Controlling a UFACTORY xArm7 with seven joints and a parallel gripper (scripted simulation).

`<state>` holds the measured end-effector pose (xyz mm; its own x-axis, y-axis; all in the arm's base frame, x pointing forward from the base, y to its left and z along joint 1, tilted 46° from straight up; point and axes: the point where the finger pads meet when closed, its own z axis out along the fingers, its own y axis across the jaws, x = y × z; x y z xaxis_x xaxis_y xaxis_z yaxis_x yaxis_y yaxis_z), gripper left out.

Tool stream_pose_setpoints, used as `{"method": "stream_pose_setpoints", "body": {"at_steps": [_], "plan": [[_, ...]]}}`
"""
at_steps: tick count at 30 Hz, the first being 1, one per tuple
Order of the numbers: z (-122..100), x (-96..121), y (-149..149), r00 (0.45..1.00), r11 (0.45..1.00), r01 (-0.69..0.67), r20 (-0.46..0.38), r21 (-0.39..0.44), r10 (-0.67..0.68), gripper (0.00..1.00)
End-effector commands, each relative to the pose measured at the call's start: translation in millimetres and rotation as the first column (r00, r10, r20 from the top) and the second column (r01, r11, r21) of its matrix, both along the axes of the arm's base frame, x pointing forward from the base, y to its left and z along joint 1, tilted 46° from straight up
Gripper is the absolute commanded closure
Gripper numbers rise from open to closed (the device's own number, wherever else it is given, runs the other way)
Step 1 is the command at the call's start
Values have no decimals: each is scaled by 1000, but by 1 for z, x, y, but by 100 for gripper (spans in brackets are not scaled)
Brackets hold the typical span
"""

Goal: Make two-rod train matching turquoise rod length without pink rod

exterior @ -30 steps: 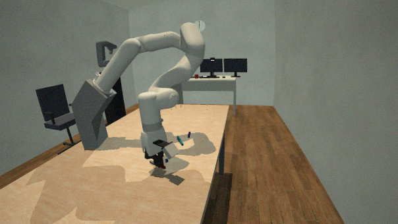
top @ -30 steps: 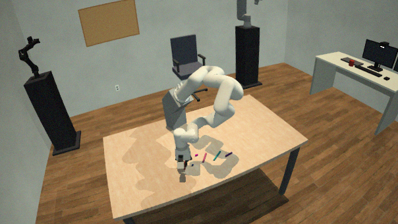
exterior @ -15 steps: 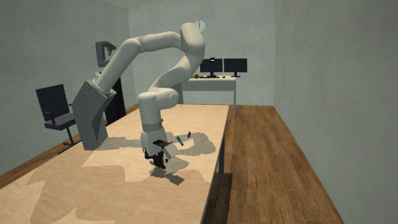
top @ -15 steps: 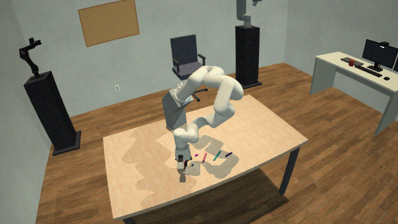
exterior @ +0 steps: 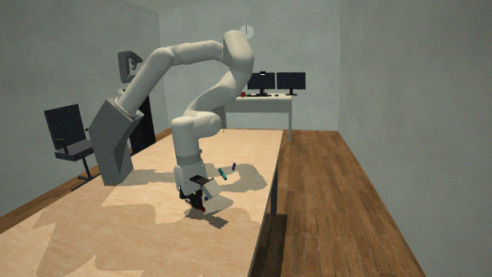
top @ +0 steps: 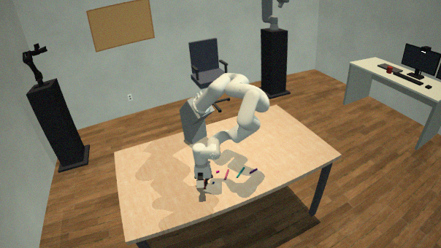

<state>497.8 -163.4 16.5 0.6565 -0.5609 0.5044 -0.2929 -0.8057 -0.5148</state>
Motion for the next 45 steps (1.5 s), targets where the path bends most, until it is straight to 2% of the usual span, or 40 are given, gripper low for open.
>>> {"method": "stream_pose_setpoints", "body": {"at_steps": [1,40,41,43,44,45], "plan": [[-1,1,-1,1000,1000,3,1,-1,-3,96],[-1,2,-1,1000,1000,3,1,-1,-3,96],[-1,2,-1,1000,1000,3,1,-1,-3,92],[-1,2,-1,1000,1000,3,1,-1,-3,92],[-1,2,-1,1000,1000,3,1,-1,-3,88],[-1,2,-1,1000,1000,3,1,-1,-3,88]]}}
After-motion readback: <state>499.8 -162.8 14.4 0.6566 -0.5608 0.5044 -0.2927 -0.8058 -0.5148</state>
